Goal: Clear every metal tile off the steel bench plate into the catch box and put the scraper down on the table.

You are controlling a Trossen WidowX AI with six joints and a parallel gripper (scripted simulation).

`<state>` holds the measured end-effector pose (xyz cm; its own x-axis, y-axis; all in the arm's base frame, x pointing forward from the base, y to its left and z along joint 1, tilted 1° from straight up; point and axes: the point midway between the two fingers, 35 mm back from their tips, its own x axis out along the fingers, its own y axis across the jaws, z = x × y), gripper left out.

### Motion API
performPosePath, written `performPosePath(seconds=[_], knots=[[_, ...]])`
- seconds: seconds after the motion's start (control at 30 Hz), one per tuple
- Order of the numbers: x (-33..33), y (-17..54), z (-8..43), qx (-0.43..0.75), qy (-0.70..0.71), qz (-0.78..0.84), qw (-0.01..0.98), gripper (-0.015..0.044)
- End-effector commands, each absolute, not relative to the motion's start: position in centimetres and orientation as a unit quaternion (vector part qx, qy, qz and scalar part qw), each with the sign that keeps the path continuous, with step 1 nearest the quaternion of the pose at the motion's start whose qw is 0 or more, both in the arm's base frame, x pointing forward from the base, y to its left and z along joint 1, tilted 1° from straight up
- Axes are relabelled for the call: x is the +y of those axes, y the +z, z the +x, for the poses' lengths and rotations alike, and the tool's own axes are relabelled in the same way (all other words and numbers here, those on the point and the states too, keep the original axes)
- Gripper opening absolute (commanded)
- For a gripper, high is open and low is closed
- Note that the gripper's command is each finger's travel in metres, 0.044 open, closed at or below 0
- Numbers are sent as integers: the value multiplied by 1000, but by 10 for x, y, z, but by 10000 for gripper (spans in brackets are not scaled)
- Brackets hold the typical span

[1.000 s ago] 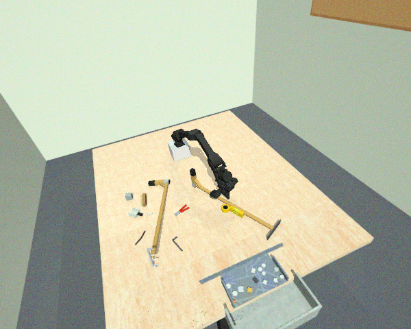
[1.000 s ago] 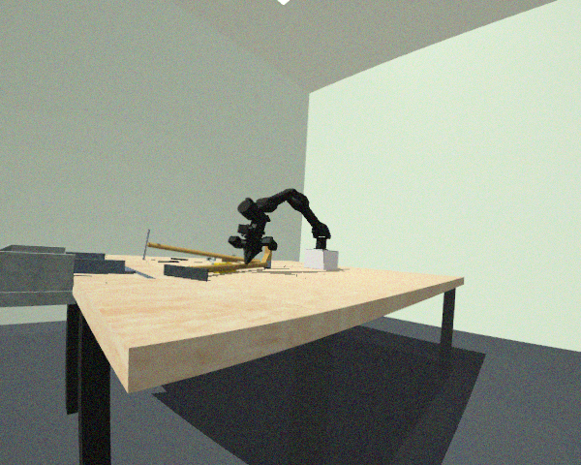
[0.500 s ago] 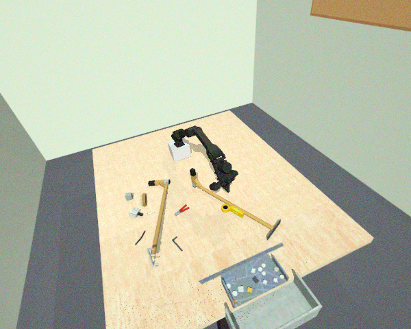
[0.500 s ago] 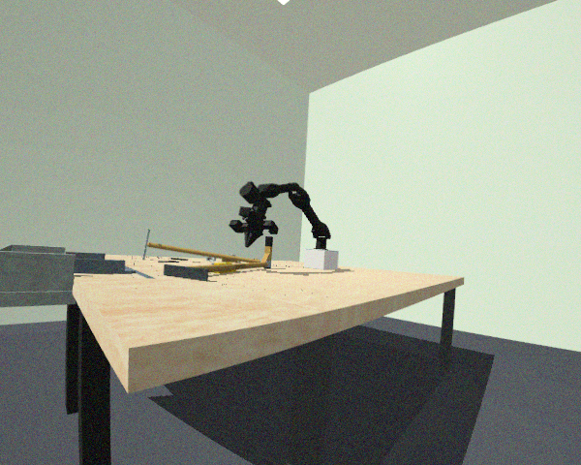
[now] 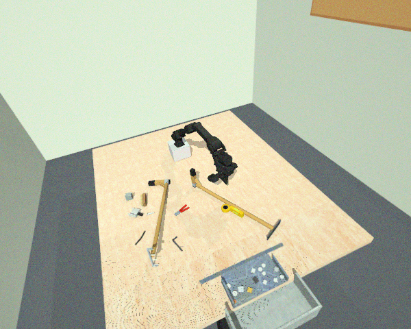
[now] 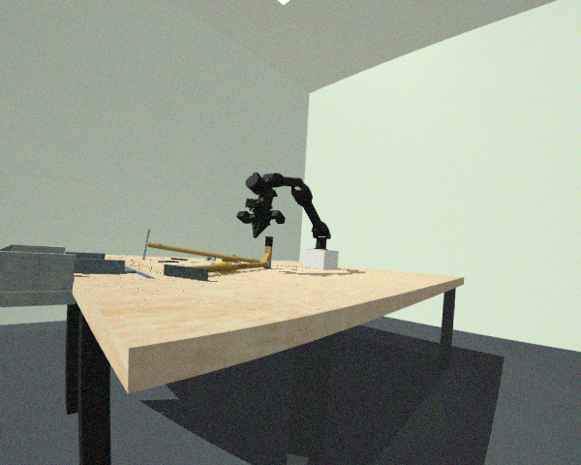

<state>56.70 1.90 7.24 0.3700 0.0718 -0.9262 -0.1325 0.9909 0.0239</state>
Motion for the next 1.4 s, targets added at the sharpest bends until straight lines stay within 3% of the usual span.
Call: performPosePath(seconds=[0.0, 0.23, 1.37], knots=[[25, 90, 551, 575, 48, -20, 816, 0], [31, 108, 526, 605, 29, -13, 796, 0], [34, 29, 539, 611, 30, -12, 791, 0]])
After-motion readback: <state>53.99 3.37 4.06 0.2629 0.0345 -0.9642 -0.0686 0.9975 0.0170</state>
